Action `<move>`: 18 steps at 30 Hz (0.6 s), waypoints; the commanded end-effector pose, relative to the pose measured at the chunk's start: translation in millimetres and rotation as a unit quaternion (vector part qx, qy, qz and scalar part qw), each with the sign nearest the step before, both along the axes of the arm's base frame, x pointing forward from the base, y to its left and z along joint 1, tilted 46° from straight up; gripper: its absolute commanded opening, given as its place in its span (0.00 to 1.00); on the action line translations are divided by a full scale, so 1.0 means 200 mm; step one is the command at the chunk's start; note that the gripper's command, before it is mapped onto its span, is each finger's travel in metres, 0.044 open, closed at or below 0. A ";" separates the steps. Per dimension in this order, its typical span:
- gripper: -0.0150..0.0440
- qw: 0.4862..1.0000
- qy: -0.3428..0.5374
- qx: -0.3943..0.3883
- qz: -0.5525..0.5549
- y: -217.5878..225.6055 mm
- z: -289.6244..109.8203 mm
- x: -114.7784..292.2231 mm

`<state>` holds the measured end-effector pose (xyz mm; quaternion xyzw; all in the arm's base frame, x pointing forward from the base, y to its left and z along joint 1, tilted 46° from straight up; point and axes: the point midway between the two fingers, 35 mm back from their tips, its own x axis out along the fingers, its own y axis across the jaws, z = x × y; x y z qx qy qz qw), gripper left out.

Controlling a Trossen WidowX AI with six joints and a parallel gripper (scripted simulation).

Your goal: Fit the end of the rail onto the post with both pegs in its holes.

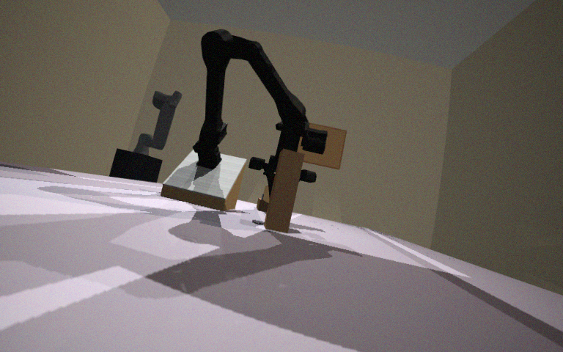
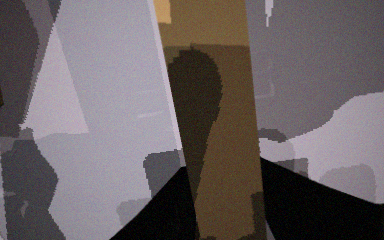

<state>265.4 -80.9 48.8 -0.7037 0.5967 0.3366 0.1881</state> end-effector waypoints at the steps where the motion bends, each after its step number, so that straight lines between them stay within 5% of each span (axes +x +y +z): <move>1: 0.61 1.000 0.001 0.000 0.000 0.00 0.00 0.00; 10: 1.00 1.000 0.001 0.000 0.000 0.00 0.00 0.00; 18: 1.00 1.000 -0.002 0.001 0.002 0.18 -0.01 -0.04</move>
